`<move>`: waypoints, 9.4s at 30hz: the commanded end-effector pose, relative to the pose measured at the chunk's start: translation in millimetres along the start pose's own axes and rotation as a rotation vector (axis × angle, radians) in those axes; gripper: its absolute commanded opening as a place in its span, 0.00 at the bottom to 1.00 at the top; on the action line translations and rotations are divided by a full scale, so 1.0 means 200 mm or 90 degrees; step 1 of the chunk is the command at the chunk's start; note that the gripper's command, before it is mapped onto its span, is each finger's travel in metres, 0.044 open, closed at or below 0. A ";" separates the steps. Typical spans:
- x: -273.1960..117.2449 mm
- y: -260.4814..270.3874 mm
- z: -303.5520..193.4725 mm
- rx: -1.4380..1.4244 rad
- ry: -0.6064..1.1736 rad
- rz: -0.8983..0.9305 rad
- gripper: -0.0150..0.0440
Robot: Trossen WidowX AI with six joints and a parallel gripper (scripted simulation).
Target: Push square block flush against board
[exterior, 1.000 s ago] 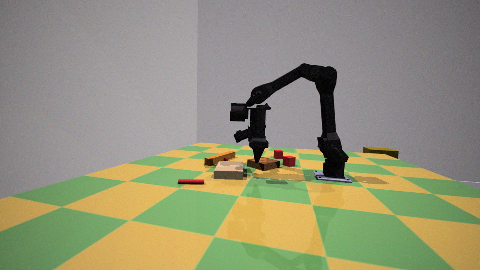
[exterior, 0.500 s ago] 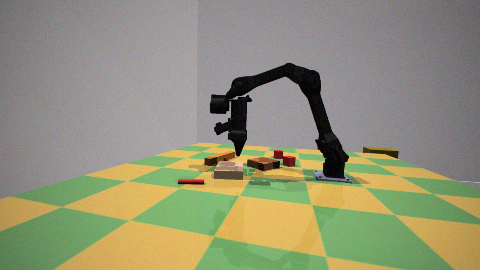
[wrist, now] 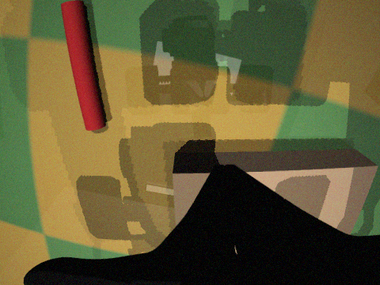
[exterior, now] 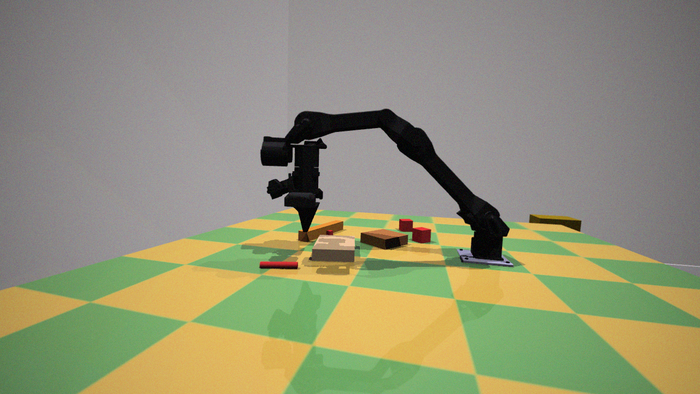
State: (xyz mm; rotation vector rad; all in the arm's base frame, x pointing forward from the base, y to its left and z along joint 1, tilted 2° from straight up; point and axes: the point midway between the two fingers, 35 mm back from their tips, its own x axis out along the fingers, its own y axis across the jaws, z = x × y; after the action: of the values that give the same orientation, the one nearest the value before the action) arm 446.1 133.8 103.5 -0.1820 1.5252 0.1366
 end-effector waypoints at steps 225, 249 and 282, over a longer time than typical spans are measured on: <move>0.28 -0.05 -0.49 0.002 0.009 0.002 0.25; 0.29 -0.04 -0.30 0.002 0.008 0.002 0.25; 0.29 0.02 -0.47 -0.277 0.008 0.005 0.25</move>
State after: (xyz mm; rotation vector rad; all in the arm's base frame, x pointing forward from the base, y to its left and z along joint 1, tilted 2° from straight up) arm 358.6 119.3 63.4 -0.4583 1.4883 0.4160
